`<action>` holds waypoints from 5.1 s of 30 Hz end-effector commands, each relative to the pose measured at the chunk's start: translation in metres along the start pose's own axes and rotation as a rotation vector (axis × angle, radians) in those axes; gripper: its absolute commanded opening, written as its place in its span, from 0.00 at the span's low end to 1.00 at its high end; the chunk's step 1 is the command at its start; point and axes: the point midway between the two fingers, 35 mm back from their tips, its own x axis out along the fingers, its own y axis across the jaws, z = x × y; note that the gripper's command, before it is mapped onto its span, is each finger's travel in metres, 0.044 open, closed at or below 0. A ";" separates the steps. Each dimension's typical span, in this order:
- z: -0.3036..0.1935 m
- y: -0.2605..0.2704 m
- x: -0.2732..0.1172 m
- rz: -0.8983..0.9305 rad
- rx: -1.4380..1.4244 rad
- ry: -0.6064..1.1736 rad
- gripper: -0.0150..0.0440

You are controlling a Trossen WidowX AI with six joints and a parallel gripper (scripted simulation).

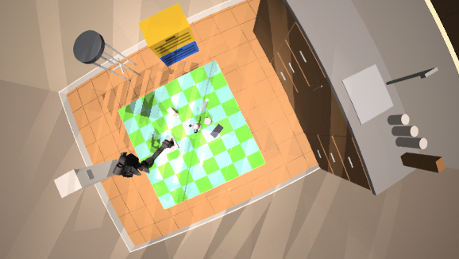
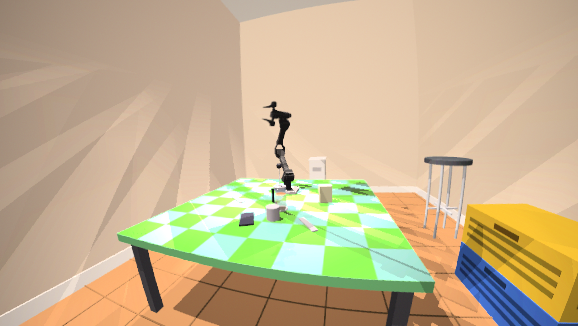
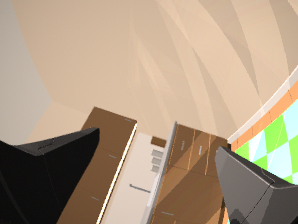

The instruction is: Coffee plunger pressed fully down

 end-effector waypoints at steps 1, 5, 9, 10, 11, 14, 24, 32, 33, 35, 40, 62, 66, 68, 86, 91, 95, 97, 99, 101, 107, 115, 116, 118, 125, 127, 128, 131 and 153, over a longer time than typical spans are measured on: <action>-0.001 0.001 0.000 0.008 -0.010 -0.003 0.98; -0.021 0.019 -0.004 0.119 -0.152 -0.037 1.00; -0.067 0.040 -0.009 0.292 -0.391 -0.052 1.00; -0.080 0.044 -0.009 0.332 -0.456 -0.046 1.00; -0.095 0.046 -0.010 0.371 -0.521 -0.038 1.00; -0.139 0.046 -0.009 0.473 -0.716 0.010 1.00; -0.276 -0.026 0.005 0.653 -1.246 0.389 1.00; -0.339 -0.140 0.009 0.607 -1.473 0.905 1.00; -0.343 -0.155 0.007 0.589 -1.481 0.979 1.00; -0.348 -0.185 0.003 0.544 -1.481 1.128 1.00; -0.350 -0.209 -0.002 0.506 -1.467 1.233 1.00; -0.367 -0.269 0.001 0.498 -1.467 1.227 1.00; -0.372 -0.272 0.004 0.498 -1.467 1.226 1.00; -0.375 -0.273 0.005 0.498 -1.467 1.226 1.00; -0.387 -0.280 0.010 0.499 -1.466 1.225 0.73; -0.387 -0.280 0.010 0.499 -1.466 1.225 0.51; -0.387 -0.280 0.010 0.499 -1.466 1.225 0.47; -0.387 -0.280 0.010 0.499 -1.466 1.225 0.47; -0.387 -0.280 0.010 0.499 -1.466 1.225 0.47; -0.387 -0.280 0.010 0.499 -1.466 1.225 0.47; -0.389 -0.285 0.010 0.499 -1.466 1.225 0.47; -0.393 -0.298 0.011 0.499 -1.466 1.225 0.47; -0.393 -0.300 0.011 0.499 -1.466 1.225 0.47; -0.394 -0.303 0.011 0.499 -1.466 1.225 0.47; -0.397 -0.314 0.011 0.499 -1.466 1.224 0.47; -0.398 -0.317 0.011 0.499 -1.466 1.224 0.47; -0.399 -0.319 0.010 0.499 -1.466 1.224 0.47; -0.400 -0.323 0.010 0.499 -1.466 1.224 0.47; -0.409 -0.358 0.009 0.499 -1.465 1.224 0.47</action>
